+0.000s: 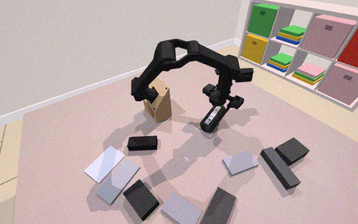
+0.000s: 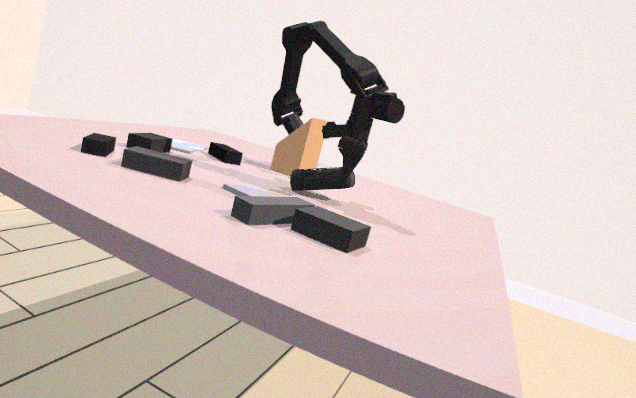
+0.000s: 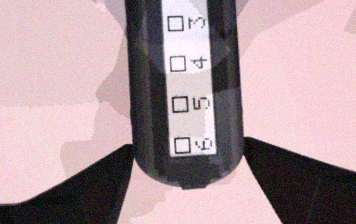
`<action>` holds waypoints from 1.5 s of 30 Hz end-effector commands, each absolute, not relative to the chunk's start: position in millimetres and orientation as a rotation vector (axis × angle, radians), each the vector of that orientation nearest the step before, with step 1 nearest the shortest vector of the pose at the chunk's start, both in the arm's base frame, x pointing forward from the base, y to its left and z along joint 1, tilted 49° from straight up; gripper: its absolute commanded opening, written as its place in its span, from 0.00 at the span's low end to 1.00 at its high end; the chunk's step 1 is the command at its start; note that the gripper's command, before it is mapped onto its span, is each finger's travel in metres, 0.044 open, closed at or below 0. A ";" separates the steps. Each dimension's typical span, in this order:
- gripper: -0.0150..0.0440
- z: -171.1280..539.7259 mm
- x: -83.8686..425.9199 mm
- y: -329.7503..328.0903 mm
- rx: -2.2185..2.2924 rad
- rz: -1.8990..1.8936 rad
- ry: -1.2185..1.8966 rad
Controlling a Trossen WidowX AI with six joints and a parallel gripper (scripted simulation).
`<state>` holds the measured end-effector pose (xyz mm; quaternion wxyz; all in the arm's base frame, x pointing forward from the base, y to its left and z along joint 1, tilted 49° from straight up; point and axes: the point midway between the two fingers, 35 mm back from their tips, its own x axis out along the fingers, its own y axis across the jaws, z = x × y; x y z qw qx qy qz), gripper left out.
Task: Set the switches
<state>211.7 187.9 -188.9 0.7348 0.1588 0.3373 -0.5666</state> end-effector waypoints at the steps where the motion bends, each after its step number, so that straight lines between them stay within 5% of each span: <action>1: 0.82 -183.0 212.1 190.0 0.353 -1.245 0.740; 45: 0.82 -148.0 216.2 194.1 0.352 -1.246 0.740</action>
